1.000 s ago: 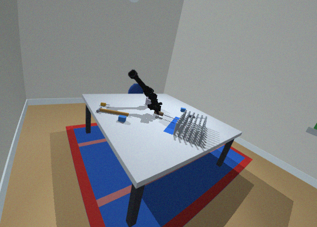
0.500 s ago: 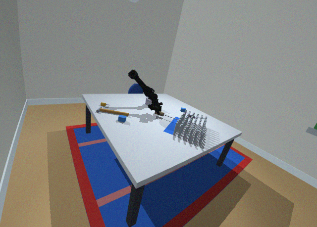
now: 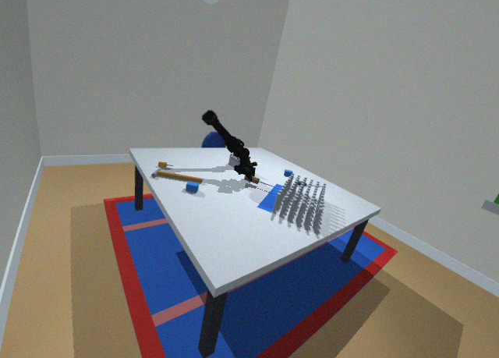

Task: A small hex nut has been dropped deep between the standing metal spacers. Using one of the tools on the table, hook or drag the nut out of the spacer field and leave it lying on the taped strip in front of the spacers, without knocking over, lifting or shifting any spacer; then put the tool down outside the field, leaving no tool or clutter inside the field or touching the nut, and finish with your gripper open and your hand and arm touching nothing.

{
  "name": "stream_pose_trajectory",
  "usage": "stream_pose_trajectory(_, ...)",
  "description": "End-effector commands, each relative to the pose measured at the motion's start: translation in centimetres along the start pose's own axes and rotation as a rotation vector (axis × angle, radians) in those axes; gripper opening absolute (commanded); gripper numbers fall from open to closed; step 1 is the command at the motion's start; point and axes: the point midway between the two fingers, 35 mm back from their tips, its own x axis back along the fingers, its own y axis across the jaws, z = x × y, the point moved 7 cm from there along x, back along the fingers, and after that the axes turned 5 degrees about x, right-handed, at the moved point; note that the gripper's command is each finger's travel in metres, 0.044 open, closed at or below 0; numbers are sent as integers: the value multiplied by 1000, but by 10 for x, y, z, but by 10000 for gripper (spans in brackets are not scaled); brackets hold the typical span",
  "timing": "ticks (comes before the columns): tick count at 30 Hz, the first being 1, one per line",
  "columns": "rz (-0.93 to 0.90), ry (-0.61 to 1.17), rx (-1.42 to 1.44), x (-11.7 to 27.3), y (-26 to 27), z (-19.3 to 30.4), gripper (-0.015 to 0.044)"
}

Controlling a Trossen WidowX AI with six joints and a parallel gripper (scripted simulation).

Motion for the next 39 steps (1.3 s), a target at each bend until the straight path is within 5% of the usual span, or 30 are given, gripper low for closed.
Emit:
stream_pose_trajectory(1, -8, 7, -6, -1, 3, 4, 0)
stream_pose_trajectory(39, -10, 7, -8, -11, 6, 19, 0)
